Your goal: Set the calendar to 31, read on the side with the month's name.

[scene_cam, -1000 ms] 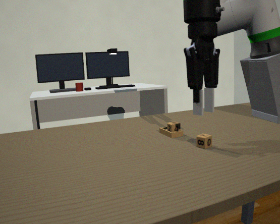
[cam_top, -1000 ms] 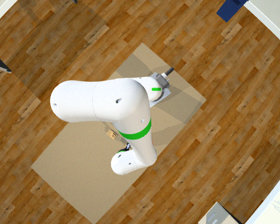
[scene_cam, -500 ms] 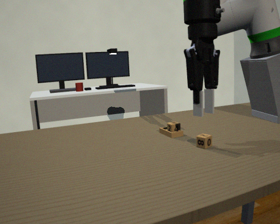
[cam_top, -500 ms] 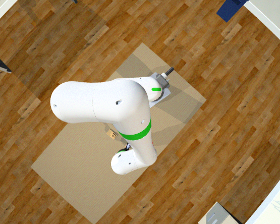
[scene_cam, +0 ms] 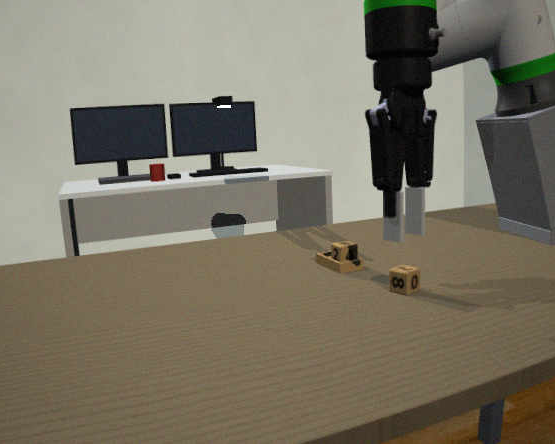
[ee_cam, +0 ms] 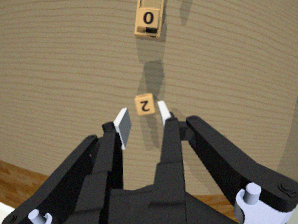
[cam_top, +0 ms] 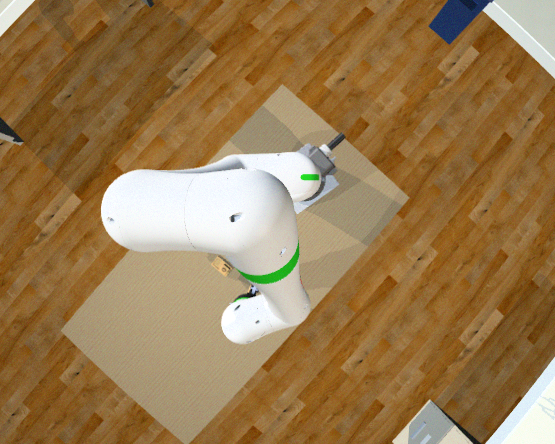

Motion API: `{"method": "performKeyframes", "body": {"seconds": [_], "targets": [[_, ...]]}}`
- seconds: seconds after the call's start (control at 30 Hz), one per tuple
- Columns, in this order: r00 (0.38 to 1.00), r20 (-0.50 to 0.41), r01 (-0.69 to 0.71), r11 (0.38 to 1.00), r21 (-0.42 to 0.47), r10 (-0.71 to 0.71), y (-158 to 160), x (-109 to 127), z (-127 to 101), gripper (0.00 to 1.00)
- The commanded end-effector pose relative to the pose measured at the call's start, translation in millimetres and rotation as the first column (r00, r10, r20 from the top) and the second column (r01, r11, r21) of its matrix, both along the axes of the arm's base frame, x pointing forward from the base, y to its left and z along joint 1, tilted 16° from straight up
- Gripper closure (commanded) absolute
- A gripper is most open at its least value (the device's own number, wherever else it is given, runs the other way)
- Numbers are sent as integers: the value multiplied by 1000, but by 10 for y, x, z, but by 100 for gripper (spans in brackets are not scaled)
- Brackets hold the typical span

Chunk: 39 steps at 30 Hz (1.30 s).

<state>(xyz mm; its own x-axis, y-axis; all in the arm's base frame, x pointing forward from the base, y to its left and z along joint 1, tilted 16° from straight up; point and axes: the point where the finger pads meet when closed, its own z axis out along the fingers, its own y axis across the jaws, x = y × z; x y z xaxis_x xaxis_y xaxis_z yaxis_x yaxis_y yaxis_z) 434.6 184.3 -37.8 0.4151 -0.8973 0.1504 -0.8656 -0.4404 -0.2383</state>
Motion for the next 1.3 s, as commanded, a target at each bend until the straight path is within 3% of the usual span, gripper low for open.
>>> {"method": "performKeyframes", "body": {"seconds": [0.0,0.7,1.27], "targets": [[1000,1,0,1000,0,0,0,17,-55,71],[1000,1,0,1000,0,0,-4,84,-300,71],[1000,1,0,1000,0,0,-5,93,-335,71]]}}
